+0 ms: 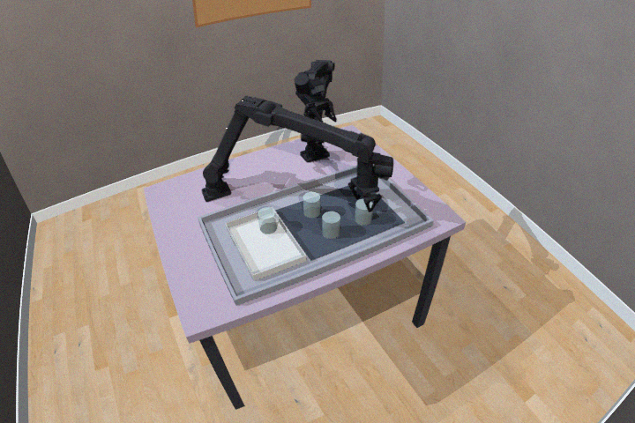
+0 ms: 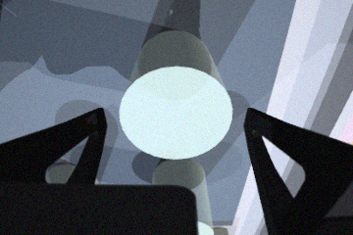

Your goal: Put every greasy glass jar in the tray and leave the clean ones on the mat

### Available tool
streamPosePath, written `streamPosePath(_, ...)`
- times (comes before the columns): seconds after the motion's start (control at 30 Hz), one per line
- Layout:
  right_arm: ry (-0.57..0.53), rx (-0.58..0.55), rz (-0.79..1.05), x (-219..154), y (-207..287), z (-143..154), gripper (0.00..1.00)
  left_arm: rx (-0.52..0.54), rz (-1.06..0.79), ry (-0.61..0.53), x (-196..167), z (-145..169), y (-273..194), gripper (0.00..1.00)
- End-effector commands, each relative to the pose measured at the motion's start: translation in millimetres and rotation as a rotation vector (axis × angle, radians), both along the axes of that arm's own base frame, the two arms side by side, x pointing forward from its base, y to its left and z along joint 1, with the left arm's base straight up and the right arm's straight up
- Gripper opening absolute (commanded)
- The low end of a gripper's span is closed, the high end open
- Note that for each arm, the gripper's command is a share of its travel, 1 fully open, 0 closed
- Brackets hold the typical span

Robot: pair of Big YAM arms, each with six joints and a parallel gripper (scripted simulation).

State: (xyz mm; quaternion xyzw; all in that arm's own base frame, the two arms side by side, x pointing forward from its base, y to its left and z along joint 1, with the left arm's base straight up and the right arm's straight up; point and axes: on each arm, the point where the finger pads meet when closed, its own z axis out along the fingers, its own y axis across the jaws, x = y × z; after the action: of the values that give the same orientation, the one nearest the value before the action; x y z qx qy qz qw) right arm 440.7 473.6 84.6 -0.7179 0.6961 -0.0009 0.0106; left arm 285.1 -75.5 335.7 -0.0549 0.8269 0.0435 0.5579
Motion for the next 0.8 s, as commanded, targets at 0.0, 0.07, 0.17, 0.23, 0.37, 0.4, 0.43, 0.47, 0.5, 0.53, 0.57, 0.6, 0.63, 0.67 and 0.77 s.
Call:
streamPosePath(0.0,-0.004,0.008,-0.003,5,5,-7,0.92,-0.027,0.002,-0.026,1,15,-2,0.6)
streamPosePath(0.07,-0.002,0.006,-0.003,4,4,-8,0.92,-0.027,0.002,-0.026,1,15,-2,0.6)
streamPosePath(0.17,0.006,-0.003,-0.003,1,1,-12,0.92,-0.027,0.002,-0.026,1,15,-2,0.6)
streamPosePath(0.23,0.007,-0.004,-0.003,1,0,-13,0.92,-0.027,0.002,-0.026,1,15,-2,0.6)
streamPosePath(0.37,0.009,-0.005,-0.003,3,3,-14,0.91,-0.027,0.002,-0.026,1,15,-2,0.6)
streamPosePath(0.4,0.009,-0.006,-0.003,6,6,-17,0.91,-0.027,0.002,-0.026,1,15,-2,0.6)
streamPosePath(0.43,0.008,-0.004,-0.003,6,6,-17,0.91,-0.027,0.002,-0.026,1,15,-2,0.6)
streamPosePath(0.47,0.01,-0.007,-0.009,6,6,-14,0.93,-0.027,0.002,-0.026,1,15,-2,0.6)
streamPosePath(0.5,0.002,0.003,-0.01,7,7,1,0.93,-0.027,0.002,-0.026,1,15,-2,0.6)
streamPosePath(0.53,-0.007,0.012,-0.01,7,7,16,0.93,-0.027,0.002,-0.026,1,15,-2,0.6)
streamPosePath(0.57,-0.007,0.012,-0.01,7,7,24,0.93,-0.027,0.002,-0.026,1,15,-2,0.6)
streamPosePath(0.6,-0.008,0.013,-0.01,7,8,30,0.93,-0.027,0.002,-0.026,1,15,-2,0.6)
streamPosePath(0.63,-0.009,0.014,-0.009,7,8,35,0.93,-0.027,0.002,-0.026,1,15,-2,0.6)
streamPosePath(0.67,-0.009,0.014,-0.009,7,8,35,0.93,-0.027,0.002,-0.026,1,15,-2,0.6)
streamPosePath(0.77,-0.012,0.017,-0.009,7,8,42,0.93,-0.027,0.002,-0.026,1,15,-2,0.6)
